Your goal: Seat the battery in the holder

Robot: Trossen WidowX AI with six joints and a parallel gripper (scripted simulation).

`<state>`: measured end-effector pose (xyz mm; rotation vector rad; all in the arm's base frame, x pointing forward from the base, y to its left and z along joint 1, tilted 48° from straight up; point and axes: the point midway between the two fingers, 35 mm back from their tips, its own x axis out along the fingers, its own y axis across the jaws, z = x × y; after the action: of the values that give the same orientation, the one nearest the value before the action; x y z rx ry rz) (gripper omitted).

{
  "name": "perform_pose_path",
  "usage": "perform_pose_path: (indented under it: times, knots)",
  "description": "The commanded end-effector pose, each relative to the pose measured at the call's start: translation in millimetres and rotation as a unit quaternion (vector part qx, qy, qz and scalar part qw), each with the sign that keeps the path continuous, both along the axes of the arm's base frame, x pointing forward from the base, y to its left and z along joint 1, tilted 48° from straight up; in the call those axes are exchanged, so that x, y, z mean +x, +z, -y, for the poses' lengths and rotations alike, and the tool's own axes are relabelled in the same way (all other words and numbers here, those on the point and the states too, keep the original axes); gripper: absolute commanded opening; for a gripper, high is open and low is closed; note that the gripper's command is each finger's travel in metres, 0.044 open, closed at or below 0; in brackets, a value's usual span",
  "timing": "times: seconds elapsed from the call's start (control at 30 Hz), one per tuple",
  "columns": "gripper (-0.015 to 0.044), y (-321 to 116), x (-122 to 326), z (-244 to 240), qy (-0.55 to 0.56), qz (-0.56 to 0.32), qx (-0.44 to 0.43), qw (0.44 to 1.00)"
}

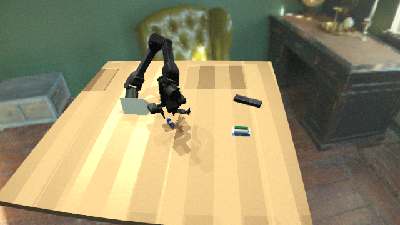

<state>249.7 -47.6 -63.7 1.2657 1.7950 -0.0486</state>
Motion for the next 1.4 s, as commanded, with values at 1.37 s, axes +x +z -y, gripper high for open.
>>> perform_pose_path:
  times: [1.37]
  knots:
    - [0.0068, -32, 0, -35, -0.007, 0.000, 0.004, 1.000]
